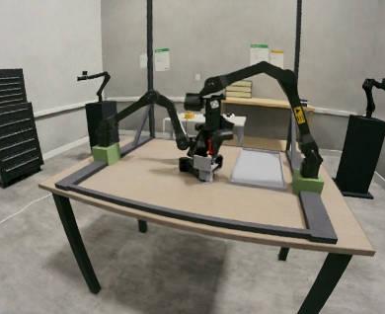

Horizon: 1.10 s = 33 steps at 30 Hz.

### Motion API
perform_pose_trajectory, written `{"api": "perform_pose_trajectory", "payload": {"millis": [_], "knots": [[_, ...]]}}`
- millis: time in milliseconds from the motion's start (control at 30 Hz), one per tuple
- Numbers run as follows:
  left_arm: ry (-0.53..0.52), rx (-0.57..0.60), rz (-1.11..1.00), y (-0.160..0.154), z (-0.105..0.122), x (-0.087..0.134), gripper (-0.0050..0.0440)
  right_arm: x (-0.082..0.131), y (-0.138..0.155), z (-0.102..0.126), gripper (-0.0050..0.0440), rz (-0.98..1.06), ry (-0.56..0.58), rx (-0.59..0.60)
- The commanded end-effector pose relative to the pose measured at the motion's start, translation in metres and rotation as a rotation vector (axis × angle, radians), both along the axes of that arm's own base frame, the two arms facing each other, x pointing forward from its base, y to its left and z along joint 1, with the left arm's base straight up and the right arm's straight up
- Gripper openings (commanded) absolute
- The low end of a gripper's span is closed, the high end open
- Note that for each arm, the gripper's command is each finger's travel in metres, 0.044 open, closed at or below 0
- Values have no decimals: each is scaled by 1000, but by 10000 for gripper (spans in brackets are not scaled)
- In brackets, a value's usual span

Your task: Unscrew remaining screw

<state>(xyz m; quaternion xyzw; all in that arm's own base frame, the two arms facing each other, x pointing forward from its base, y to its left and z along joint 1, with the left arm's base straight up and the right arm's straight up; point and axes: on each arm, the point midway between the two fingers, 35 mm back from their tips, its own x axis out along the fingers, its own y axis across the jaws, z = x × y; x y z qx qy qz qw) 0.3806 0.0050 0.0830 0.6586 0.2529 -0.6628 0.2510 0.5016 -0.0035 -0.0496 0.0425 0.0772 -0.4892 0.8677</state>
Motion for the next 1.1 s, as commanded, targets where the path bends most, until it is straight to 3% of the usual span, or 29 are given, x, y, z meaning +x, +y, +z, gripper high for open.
{"api": "perform_pose_trajectory", "payload": {"millis": [0, 100, 567, 1067], "knots": [[-36, 2, -194, -1, 11, 7, 250, 7, 0, 15, 245, -3, -37, 10], [-36, 4, -325, -1, 11, 7, 250, 7, 0, 15, 245, -3, -37, 10], [-36, 5, -480, -1, 11, 7, 250, 7, 0, 15, 245, -3, -37, 10], [-36, 5, -474, -1, 12, 4, 250, 7, 0, 15, 245, -3, -37, 10]]}}
